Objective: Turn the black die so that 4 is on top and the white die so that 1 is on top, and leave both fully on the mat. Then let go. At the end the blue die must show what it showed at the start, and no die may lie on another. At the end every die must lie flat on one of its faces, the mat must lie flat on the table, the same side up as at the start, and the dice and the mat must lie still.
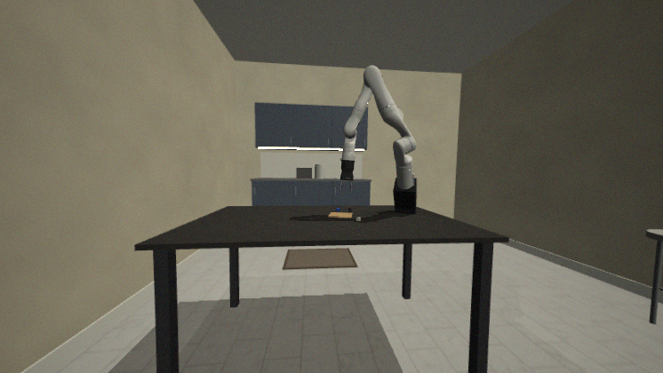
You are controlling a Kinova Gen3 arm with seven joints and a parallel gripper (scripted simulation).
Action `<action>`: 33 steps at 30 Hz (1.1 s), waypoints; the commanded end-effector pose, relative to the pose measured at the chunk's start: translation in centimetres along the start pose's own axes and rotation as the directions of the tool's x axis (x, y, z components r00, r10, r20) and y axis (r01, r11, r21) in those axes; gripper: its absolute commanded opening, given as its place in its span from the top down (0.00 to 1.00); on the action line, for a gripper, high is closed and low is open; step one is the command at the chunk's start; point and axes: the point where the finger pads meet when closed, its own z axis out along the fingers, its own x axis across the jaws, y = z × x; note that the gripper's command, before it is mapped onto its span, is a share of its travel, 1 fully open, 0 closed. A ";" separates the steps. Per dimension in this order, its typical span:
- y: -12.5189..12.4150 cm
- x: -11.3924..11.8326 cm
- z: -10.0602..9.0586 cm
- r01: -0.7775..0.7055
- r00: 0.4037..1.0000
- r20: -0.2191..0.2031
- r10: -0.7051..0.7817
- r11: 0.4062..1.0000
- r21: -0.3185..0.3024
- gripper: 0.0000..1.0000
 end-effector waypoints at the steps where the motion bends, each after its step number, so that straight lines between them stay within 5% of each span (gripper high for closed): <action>1: 0.0 0.0 0.1 -0.003 1.000 0.000 0.003 1.000 -0.005 0.00; 6: 0.0 0.0 0.1 -0.003 1.000 0.000 0.003 1.000 -0.005 0.00; 7: -2.2 -0.2 0.1 -0.022 1.000 0.000 0.022 1.000 -0.003 0.00; 16: -2.2 -0.2 0.1 -0.022 1.000 0.000 0.022 1.000 -0.003 0.00; 17: -4.4 -0.3 0.2 -0.040 0.999 -0.002 0.040 0.999 0.000 0.00; 26: -4.4 -0.3 0.2 -0.040 0.999 -0.002 0.040 0.999 0.000 0.00; 27: -6.6 -0.1 0.3 -0.058 0.998 -0.006 0.058 0.998 0.003 0.00; 33: -6.6 -0.1 0.3 -0.058 0.998 -0.006 0.058 0.998 0.003 0.00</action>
